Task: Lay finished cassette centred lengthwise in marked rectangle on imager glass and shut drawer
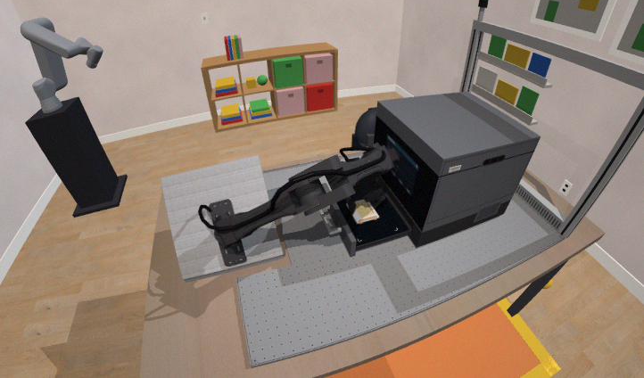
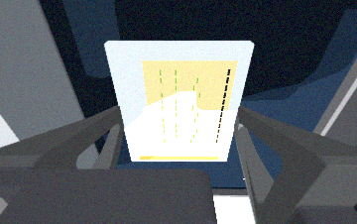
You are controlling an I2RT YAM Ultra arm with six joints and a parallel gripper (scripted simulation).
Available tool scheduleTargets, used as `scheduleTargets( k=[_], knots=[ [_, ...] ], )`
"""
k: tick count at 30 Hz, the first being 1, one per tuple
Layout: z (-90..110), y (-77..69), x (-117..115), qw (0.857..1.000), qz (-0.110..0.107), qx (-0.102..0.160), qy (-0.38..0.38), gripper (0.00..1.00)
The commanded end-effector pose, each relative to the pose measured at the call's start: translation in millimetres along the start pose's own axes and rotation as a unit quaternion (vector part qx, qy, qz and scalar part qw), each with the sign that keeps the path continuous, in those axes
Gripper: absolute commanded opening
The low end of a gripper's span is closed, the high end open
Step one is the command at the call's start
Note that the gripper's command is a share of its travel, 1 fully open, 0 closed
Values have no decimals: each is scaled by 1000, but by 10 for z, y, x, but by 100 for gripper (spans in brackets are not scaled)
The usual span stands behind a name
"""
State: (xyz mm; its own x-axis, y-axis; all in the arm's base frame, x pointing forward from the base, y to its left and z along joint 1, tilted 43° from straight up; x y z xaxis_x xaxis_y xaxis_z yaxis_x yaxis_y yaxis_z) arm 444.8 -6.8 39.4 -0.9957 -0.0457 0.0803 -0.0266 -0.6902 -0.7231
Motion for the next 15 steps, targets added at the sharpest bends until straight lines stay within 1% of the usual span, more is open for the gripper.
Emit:
scheduleTargets(
  k=[1,7,15],
  knots=[
    [13,-191,-30,1000,23,-4,-1,0],
    [13,-191,-30,1000,23,-4,-1,0],
    [27,-210,-75,1000,30,-5,6,0]
  ],
)
Point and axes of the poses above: the point where the finger pads meet when closed, its own y axis out along the fingers, its own x axis across the jaws, z = x × y, the point moved 6 cm from there along -y, back along the fingers, and after that the axes turned 8 degrees about -y, right-handed, at the moved point
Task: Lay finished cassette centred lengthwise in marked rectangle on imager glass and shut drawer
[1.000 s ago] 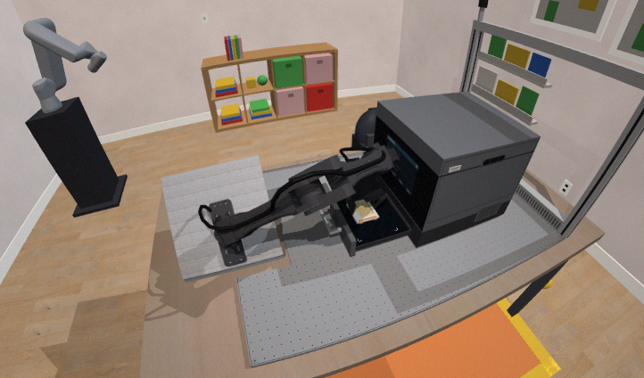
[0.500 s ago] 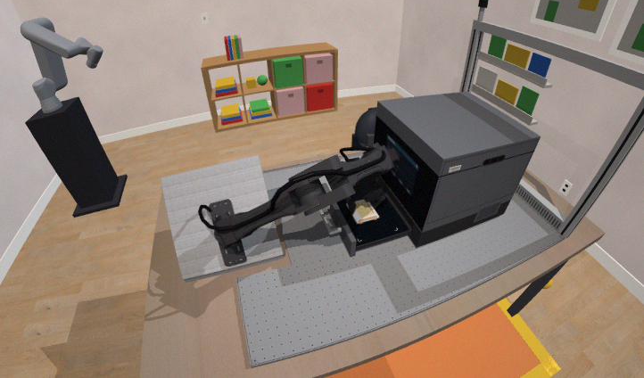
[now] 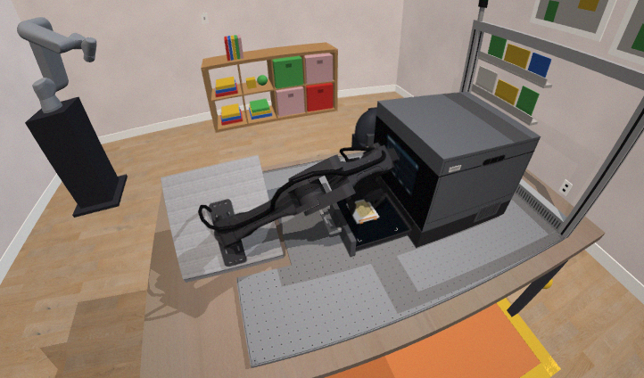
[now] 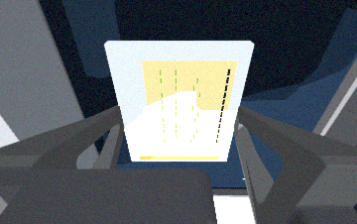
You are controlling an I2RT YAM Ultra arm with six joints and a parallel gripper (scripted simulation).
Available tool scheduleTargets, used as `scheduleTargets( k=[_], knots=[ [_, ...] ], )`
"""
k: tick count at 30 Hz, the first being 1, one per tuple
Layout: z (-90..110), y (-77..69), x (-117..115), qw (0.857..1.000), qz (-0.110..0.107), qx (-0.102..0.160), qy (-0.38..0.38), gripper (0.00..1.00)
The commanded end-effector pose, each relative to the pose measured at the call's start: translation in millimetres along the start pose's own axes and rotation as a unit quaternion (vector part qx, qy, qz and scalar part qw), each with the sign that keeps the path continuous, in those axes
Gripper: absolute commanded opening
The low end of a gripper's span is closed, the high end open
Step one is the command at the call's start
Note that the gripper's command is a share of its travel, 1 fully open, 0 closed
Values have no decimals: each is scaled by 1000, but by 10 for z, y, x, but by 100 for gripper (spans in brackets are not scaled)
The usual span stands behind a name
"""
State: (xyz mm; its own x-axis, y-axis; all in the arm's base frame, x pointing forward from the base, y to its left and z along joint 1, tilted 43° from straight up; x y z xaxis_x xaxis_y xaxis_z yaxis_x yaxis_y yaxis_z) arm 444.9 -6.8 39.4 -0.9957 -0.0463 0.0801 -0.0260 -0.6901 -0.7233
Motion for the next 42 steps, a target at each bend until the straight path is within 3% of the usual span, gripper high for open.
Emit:
scheduleTargets(
  k=[1,14,17,42],
  knots=[
    [22,-202,-76,1000,30,-5,5,0],
    [-48,-10,11,1000,5,-1,-11,0],
    [-23,-20,-36,1000,13,-2,-1,0],
    [-99,114,-9,1000,6,-1,-11,0]
  ],
)
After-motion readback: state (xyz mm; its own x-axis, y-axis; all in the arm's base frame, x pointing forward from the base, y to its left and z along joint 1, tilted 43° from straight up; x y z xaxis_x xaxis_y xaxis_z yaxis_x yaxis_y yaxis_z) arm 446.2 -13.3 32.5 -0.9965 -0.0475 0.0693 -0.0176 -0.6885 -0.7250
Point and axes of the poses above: the point where the finger pads meet when closed, its own y axis out along the fingers, its own x axis across the jaws, z = x × y, the point moved 6 cm from there along -y, back along the fingers, and after that the axes turned 8 degrees about -y, right-handed, at the moved point
